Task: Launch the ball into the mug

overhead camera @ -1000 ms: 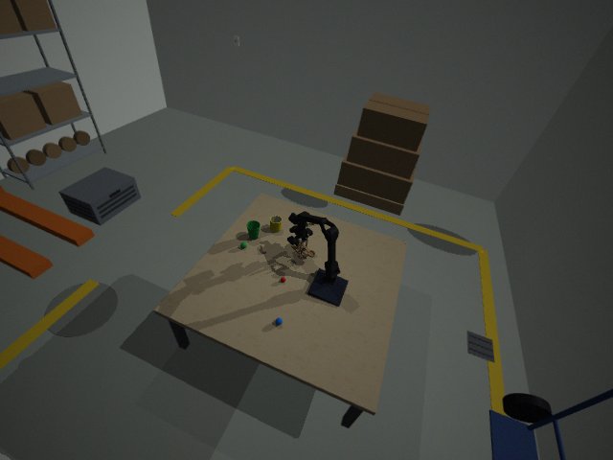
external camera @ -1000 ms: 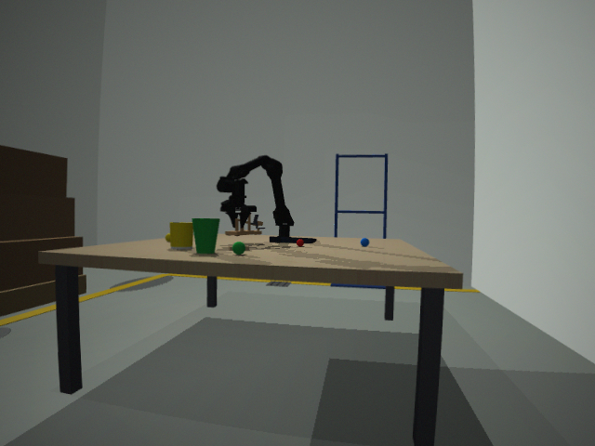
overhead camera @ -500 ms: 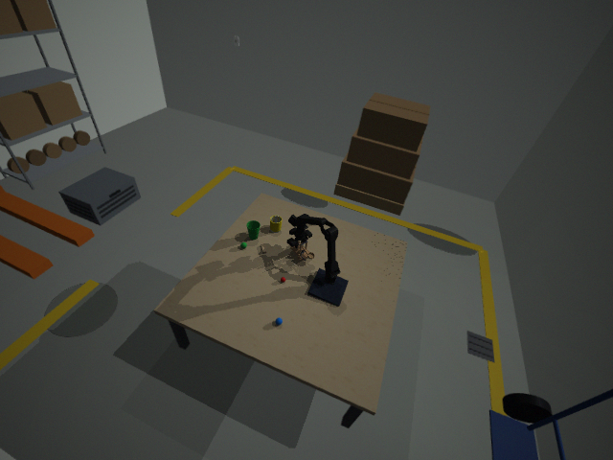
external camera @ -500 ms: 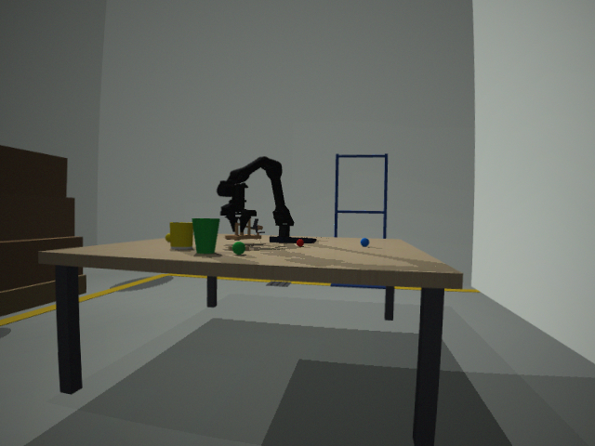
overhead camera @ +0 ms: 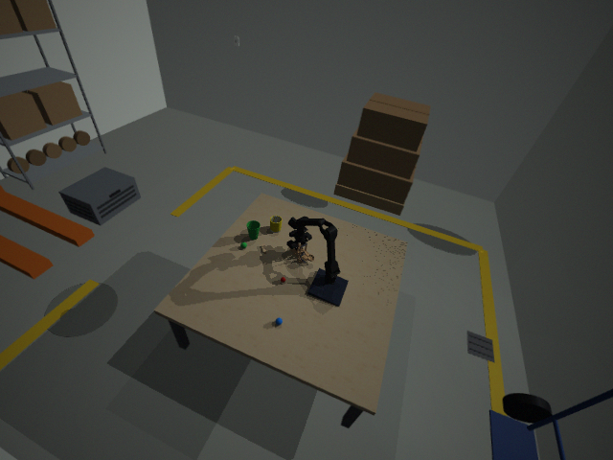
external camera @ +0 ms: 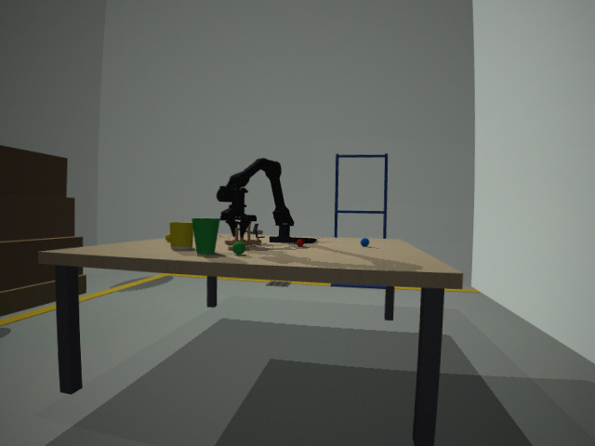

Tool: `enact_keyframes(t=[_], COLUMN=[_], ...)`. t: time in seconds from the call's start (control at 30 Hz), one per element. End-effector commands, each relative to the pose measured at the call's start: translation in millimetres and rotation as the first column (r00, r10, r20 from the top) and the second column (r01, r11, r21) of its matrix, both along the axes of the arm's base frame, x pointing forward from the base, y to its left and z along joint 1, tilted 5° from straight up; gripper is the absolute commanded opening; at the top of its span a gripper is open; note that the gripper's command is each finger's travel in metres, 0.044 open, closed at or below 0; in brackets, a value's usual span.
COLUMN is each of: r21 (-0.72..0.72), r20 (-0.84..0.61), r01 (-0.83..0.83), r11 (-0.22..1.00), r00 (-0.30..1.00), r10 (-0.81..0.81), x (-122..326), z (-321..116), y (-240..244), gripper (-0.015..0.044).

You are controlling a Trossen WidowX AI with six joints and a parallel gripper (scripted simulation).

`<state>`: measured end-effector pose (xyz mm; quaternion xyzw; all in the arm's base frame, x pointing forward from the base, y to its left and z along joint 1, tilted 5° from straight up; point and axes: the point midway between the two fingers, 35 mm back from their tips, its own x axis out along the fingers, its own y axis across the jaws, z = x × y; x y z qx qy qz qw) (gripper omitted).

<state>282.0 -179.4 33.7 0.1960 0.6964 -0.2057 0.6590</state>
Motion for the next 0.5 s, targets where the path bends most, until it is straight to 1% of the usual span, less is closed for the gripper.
enact_keyframes(t=[0.0,0.1,0.47], r21=[-0.001,-0.001,-0.001], r20=[0.002,0.002,0.002], r01=[0.0,0.0,0.0], r11=[1.0,1.0,1.0], r00=[1.0,1.0,1.0], r10=[0.0,0.0,0.0], x=[0.3,0.3,0.3], z=[1.1,1.1,1.1], y=[-0.1,-0.1,-0.1], gripper=[0.0,0.0,0.0289])
